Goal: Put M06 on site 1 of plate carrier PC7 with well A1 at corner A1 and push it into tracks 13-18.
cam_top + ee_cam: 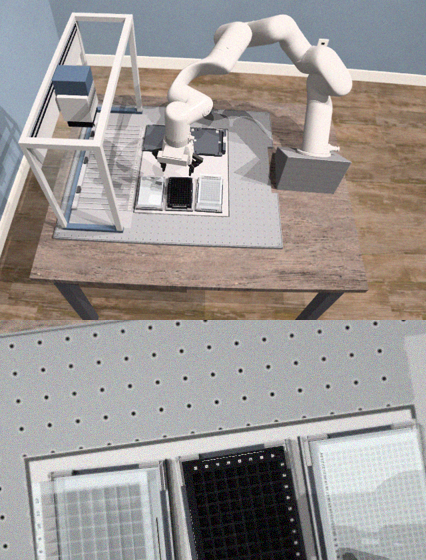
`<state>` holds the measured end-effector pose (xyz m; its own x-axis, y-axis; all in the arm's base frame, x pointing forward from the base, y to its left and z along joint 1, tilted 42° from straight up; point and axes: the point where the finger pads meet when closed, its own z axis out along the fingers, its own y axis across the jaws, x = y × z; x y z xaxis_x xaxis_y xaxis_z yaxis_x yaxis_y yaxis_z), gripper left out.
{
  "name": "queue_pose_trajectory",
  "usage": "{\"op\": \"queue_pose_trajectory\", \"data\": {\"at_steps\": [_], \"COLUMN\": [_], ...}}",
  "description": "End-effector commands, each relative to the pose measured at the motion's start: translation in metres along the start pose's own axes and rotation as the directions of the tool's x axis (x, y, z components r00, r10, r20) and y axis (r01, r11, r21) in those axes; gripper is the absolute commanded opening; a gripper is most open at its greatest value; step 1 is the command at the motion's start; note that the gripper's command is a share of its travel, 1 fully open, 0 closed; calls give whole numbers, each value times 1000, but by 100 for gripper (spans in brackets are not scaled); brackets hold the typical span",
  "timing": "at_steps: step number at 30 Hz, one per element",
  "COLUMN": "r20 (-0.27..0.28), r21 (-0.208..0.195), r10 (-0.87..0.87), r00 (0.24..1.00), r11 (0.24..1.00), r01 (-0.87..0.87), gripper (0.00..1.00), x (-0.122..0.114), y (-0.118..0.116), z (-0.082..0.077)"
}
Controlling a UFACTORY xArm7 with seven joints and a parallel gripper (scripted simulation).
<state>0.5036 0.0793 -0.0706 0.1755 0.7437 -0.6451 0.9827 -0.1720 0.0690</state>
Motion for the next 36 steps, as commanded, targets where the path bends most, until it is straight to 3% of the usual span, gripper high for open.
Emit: {"op": "queue_pose_trajectory", "data": {"at_steps": [1,3,18,36], "r20": [11,23,26,26], "r21": [2,6,8,8], "r10": [-82,-147,-164,-164], "r00": [997,989,986,986], "r11": [997,989,986,986], "r01": [82,147,164,164], "gripper": [100,100,100,100], "x": [2,3,3,2], "y": [-4,-8,-8,-8], "z": [8,16,16,43]}}
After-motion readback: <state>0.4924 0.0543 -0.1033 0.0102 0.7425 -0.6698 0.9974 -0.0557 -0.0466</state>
